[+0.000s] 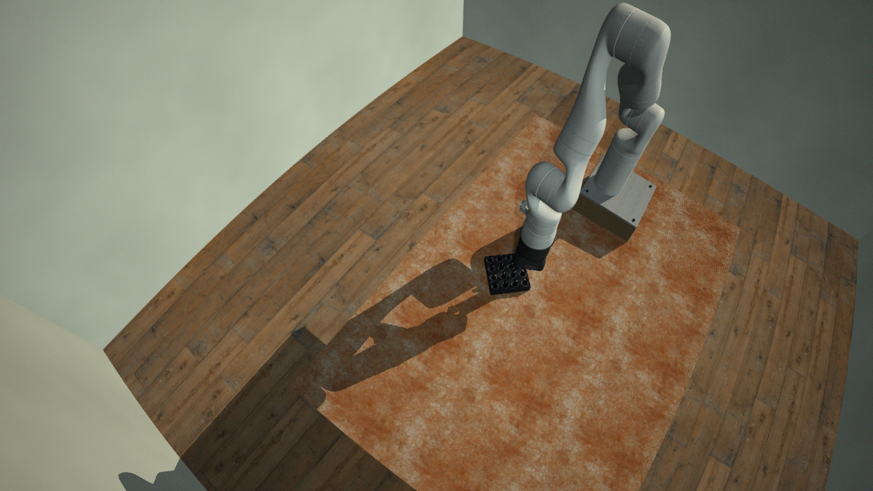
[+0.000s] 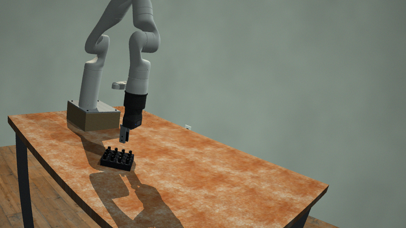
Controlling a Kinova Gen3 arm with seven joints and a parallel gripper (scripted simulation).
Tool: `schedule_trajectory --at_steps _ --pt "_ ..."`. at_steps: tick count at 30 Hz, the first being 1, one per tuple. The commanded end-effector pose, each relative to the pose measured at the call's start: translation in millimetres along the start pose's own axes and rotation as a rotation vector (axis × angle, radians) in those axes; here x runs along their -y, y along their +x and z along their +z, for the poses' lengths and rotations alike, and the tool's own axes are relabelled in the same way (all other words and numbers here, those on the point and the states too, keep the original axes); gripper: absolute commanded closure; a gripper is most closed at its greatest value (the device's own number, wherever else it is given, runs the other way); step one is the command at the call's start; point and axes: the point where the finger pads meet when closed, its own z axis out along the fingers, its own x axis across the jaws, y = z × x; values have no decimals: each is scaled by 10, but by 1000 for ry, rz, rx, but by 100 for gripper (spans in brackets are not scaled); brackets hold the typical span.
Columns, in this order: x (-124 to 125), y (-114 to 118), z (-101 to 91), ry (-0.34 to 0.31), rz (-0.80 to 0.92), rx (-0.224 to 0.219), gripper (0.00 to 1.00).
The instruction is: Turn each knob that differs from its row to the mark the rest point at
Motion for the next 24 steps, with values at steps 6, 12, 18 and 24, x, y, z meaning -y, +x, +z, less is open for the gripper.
schedule_trajectory --at_steps 6,12,18,24 --pt "104 -70 -29 7 200 1 54" --pt "227 -156 -66 13 485 2 54" --pt "329 -261 -118 12 809 3 54" --pt "393 -376 -176 2 1115 2 54"
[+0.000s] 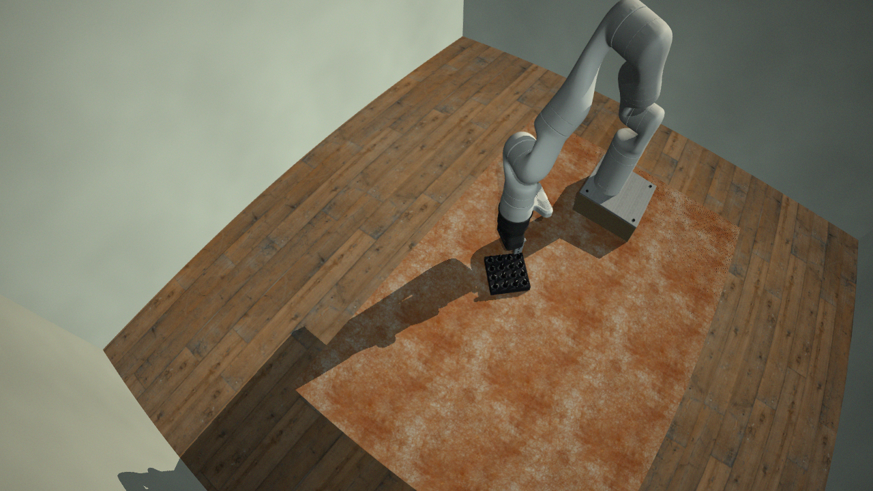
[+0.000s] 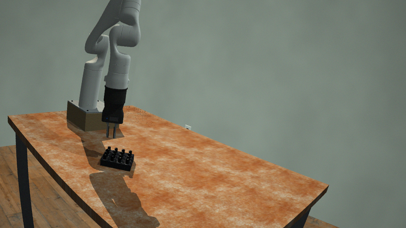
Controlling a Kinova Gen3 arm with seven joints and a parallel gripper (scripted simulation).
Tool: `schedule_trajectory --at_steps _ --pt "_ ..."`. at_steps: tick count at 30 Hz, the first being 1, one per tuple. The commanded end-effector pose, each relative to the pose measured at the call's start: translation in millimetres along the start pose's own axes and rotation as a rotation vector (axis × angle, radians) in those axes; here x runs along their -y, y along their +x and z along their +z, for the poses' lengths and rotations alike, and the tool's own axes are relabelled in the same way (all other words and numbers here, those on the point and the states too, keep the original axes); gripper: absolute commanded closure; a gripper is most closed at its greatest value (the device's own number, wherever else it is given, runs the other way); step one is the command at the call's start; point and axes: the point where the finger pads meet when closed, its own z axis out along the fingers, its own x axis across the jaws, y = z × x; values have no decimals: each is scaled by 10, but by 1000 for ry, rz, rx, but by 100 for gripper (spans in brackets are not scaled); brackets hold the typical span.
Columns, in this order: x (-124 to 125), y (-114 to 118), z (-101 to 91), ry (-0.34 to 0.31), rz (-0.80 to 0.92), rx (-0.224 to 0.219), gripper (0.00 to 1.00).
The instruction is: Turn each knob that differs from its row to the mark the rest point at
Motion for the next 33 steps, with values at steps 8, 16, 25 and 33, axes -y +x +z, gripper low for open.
schedule_trajectory --at_steps 8,16,25,33 --pt "-64 -72 -51 -9 170 -1 54" --pt "-66 -74 -52 -10 176 -2 54" --pt "-66 -74 -52 -10 176 -2 54" --pt "-66 -74 -52 -10 176 -2 54"
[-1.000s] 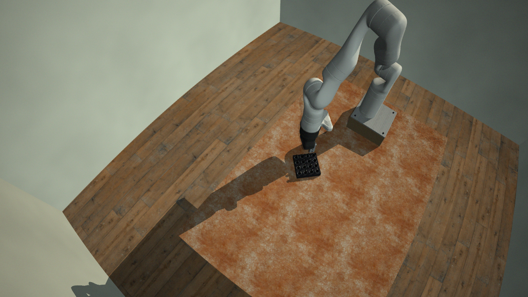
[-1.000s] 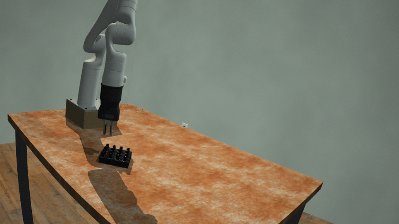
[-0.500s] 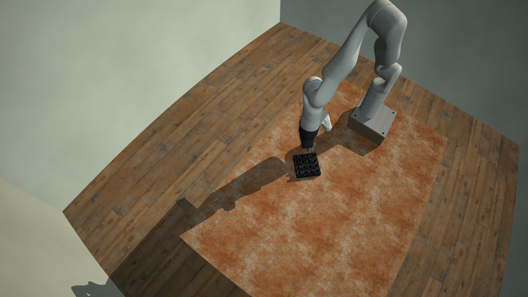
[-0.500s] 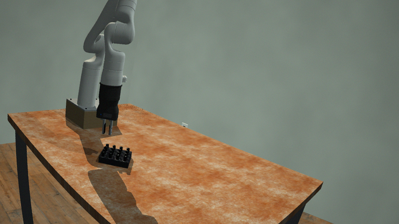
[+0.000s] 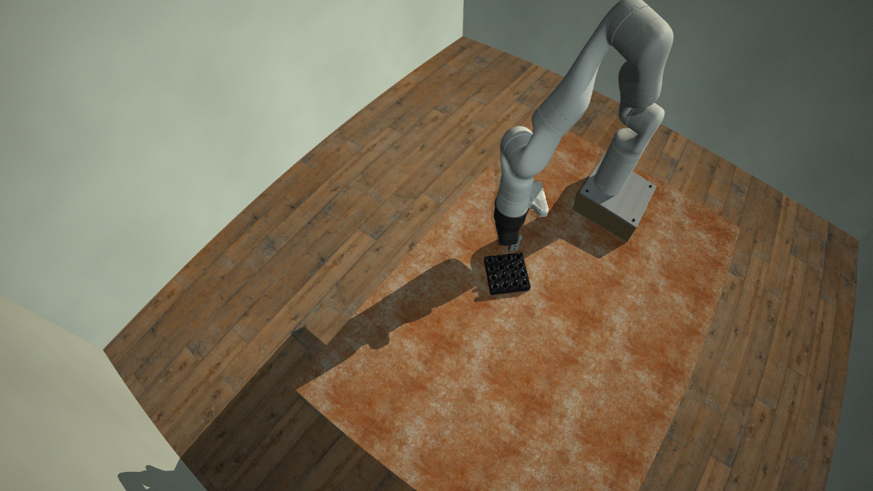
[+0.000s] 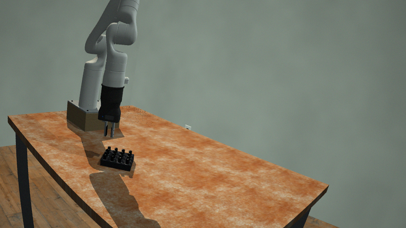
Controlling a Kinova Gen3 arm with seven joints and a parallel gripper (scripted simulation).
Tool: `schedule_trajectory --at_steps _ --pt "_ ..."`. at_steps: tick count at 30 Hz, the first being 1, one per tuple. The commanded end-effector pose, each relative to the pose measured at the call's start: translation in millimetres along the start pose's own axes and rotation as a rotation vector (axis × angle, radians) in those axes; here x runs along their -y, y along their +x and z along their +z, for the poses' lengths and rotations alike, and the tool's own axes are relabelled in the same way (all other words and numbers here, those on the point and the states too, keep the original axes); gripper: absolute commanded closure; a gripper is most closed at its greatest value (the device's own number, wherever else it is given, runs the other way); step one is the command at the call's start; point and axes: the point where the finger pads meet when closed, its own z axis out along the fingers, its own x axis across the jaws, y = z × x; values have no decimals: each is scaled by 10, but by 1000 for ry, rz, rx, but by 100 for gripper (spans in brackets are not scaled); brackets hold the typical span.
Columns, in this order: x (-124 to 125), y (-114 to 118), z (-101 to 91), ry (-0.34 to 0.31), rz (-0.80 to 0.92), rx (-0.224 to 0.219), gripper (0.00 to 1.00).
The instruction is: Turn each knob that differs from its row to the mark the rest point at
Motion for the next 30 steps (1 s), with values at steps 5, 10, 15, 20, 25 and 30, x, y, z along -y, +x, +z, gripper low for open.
schedule_trajectory --at_steps 5,10,15,20,25,30 --pt "-5 2 -6 -2 0 -1 54" --pt "-5 2 -6 -2 0 -1 54" --pt "-5 3 -6 -2 0 -1 54" --pt "-5 3 3 -1 0 -1 54" --pt "-5 3 17 -1 0 0 54" --pt "-5 3 53 -1 0 0 54"
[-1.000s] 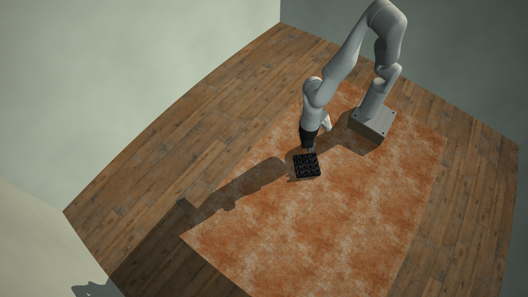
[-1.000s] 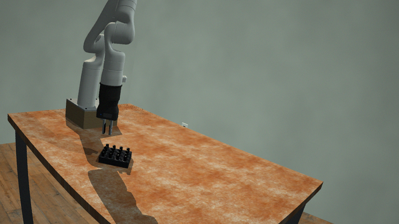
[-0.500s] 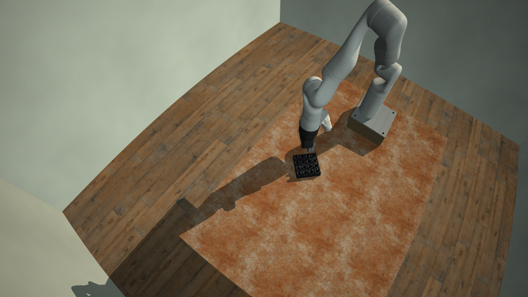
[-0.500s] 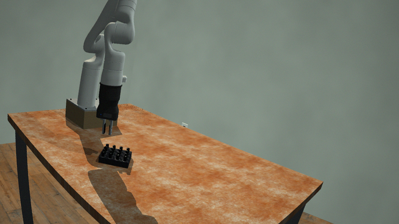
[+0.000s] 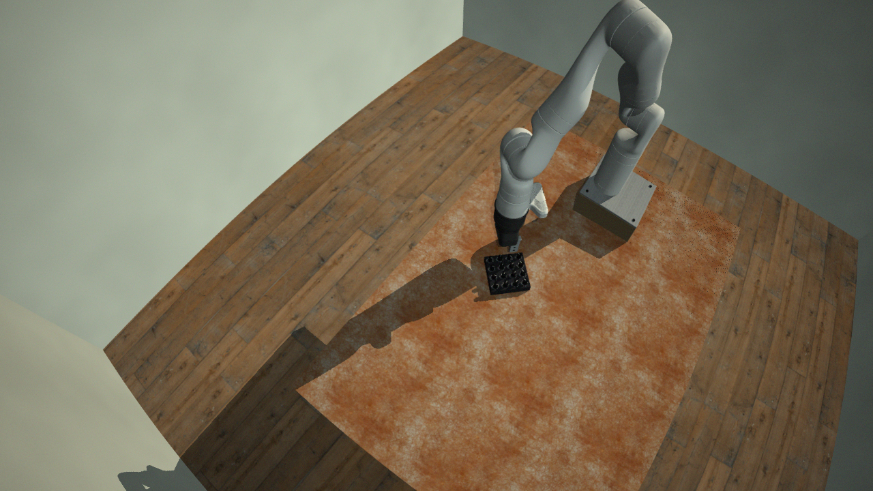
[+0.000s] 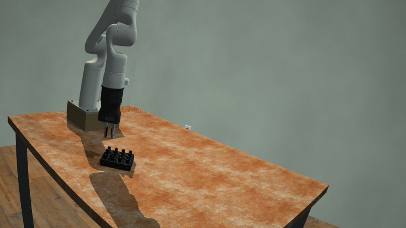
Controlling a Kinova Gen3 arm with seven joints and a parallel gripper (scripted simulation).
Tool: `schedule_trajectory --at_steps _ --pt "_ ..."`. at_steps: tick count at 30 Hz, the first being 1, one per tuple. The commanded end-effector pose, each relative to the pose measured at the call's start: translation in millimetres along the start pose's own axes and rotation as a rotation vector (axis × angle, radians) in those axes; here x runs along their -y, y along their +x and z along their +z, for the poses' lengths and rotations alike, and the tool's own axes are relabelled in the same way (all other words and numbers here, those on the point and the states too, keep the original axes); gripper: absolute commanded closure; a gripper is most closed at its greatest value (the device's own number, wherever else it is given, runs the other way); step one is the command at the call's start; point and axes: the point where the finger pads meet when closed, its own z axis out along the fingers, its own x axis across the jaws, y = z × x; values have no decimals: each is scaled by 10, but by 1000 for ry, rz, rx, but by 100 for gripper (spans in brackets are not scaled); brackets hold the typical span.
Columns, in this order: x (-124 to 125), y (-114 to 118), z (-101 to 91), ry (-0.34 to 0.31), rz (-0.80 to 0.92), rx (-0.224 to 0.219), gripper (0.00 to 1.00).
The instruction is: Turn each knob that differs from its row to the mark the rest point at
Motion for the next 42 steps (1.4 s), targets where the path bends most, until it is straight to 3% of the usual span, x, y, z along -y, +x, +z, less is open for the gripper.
schedule_trajectory --at_steps 1,42 --pt "1 -5 23 1 1 1 54" --pt "5 -3 390 1 1 1 54"
